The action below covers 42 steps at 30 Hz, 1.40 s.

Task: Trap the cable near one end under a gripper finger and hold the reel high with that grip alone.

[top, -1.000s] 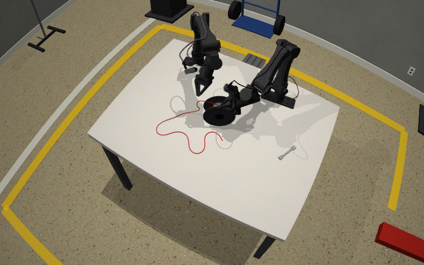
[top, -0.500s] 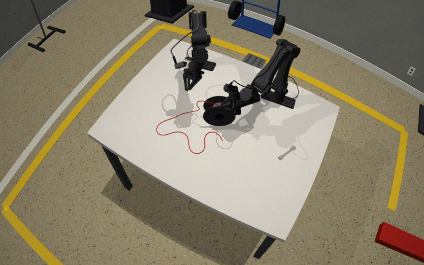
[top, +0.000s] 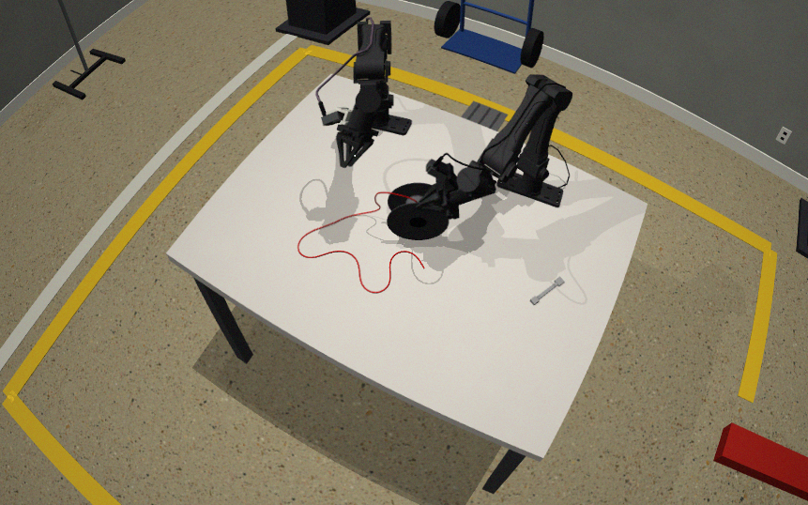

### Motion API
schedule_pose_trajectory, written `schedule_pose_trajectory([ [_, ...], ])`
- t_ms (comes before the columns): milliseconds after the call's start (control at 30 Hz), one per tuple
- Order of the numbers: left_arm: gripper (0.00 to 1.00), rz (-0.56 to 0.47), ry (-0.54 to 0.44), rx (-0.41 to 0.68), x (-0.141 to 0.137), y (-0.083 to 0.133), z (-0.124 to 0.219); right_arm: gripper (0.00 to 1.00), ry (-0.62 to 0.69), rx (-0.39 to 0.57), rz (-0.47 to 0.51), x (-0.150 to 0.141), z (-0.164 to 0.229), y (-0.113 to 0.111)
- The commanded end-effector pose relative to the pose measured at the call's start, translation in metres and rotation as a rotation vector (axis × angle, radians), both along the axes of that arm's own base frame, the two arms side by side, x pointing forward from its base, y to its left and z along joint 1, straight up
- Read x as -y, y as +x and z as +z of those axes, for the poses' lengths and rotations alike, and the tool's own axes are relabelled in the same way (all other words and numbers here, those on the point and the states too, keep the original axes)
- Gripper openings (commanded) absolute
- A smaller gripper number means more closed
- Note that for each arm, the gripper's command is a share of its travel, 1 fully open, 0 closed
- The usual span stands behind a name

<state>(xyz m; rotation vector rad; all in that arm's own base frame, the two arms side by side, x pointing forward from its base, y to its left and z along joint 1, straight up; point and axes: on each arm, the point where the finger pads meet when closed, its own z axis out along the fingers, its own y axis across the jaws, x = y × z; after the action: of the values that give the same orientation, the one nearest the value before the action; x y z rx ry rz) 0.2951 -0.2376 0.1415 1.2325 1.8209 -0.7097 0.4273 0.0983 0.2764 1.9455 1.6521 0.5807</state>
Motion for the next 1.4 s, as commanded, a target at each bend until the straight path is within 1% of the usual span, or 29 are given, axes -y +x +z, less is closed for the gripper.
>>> schedule_pose_trajectory([
  [0, 0.00, -0.011, -0.039, 0.056, 0.006, 0.005, 0.025, 0.30, 0.017, 0.032, -0.018, 0.006, 0.018, 0.000],
  [100, 0.00, -0.011, -0.039, 0.056, 0.006, 0.005, 0.025, 0.30, 0.011, 0.029, -0.006, -0.001, 0.015, -0.002],
  [233, 0.00, -0.011, -0.039, 0.056, 0.006, 0.005, 0.025, 0.30, -0.001, 0.005, -0.002, -0.004, -0.003, -0.003],
  [267, 0.00, -0.011, -0.039, 0.056, 0.006, 0.005, 0.025, 0.30, 0.002, 0.015, -0.002, -0.004, 0.002, -0.002],
  [433, 0.00, -0.011, -0.039, 0.056, 0.006, 0.005, 0.025, 0.30, -0.002, 0.013, 0.002, -0.003, 0.001, -0.005],
  [500, 0.00, -0.011, -0.039, 0.056, 0.006, 0.005, 0.025, 0.30, 0.007, 0.036, 0.002, -0.005, 0.008, -0.002],
  [900, 0.00, -0.011, -0.035, 0.045, 0.005, 0.002, 0.028, 0.30, -0.007, 0.029, 0.003, 0.005, 0.004, -0.003],
  [933, 0.00, -0.011, -0.037, 0.049, 0.005, 0.003, 0.033, 0.30, 0.003, 0.057, 0.003, 0.006, 0.015, 0.000],
  [1033, 0.00, -0.011, -0.034, 0.041, 0.005, 0.001, 0.034, 0.30, -0.007, 0.028, 0.026, 0.005, 0.003, -0.002],
  [1367, 0.00, -0.011, -0.031, 0.034, 0.005, 0.001, 0.056, 0.30, -0.058, 0.076, 0.119, 0.010, 0.013, 0.001],
])
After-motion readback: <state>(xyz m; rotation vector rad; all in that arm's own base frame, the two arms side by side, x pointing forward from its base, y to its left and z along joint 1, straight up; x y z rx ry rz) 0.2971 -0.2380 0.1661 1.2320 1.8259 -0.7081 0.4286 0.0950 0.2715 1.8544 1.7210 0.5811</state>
